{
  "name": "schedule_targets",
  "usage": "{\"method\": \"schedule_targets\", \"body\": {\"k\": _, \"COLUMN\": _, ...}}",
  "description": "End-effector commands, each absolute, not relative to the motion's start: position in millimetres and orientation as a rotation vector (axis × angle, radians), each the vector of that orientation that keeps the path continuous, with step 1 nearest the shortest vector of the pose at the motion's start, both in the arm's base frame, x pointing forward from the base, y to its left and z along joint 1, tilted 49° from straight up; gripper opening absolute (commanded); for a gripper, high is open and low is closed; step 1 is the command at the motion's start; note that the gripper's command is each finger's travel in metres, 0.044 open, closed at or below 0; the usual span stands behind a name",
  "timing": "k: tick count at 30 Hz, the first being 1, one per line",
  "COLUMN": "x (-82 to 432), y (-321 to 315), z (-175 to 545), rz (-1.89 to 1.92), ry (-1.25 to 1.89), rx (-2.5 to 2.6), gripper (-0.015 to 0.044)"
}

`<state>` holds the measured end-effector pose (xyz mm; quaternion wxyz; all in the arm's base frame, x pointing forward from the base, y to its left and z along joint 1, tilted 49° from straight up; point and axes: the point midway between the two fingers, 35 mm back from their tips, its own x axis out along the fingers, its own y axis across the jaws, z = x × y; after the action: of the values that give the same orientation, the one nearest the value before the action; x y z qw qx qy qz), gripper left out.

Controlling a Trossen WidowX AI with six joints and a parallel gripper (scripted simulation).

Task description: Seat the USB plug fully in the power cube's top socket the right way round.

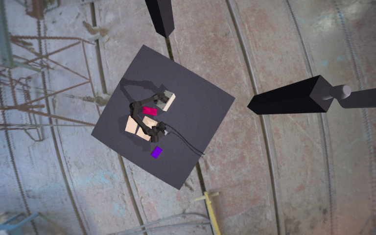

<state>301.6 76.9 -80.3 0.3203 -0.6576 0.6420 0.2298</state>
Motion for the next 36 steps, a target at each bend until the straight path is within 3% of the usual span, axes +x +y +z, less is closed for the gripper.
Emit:
{"method": "schedule_targets", "body": {"k": 1, "x": 301.5, "y": 75.1, "z": -81.0, "rz": 0.604, "ry": 1.689, "rx": -1.732, "gripper": 0.0000}}
{"method": "schedule_targets", "body": {"k": 36, "x": 301.8, "y": 71.9, "z": -83.8, "rz": 0.603, "ry": 1.689, "rx": -1.733, "gripper": 0.0000}}
